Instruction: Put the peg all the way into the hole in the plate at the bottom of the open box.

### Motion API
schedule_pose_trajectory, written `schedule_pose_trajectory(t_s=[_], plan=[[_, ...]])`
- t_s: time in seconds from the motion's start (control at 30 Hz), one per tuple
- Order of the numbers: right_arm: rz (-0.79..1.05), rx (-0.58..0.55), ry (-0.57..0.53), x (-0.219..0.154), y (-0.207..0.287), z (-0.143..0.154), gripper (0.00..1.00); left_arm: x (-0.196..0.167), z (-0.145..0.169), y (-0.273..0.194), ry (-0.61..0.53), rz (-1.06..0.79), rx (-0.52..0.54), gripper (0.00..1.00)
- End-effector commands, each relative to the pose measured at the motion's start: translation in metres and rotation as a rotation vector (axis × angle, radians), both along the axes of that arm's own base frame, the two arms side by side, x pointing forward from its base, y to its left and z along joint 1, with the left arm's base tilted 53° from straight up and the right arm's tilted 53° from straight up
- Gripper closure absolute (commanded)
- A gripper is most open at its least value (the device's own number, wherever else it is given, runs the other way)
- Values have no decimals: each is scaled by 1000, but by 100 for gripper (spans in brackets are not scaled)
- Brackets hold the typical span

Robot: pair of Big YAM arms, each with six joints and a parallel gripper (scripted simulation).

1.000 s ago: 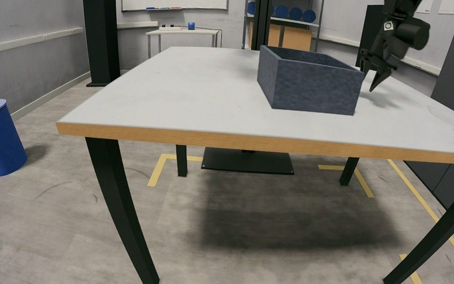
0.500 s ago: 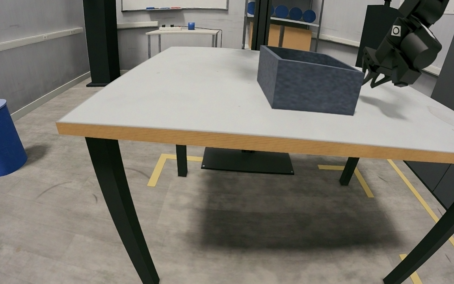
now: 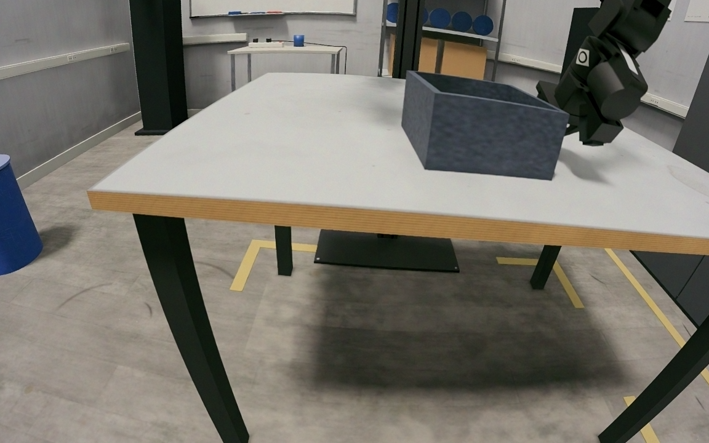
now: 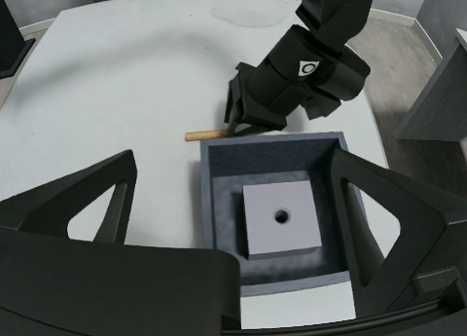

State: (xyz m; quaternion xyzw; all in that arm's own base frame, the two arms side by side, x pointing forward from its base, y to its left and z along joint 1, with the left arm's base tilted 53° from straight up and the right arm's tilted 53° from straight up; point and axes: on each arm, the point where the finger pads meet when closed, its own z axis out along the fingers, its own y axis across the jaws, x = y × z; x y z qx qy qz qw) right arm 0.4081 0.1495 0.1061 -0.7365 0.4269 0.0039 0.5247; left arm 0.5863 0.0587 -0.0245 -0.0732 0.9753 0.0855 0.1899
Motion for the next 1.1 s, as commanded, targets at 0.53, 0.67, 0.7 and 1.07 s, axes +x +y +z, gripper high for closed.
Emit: schedule_pose_trajectory(t_s=[0.53, 0.67, 0.7, 1.07], plan=[[2, 2, -2, -1, 0, 0, 0, 2, -22, 8, 9, 23, -8, 81], [2, 2, -2, -1, 0, 0, 0, 4, -21, 9, 9, 25, -8, 81], [2, 2, -2, -1, 0, 0, 0, 3, -21, 9, 13, 25, -9, 81], [2, 2, -2, -1, 0, 0, 0, 5, -7, 4, 2, 27, -11, 87]])
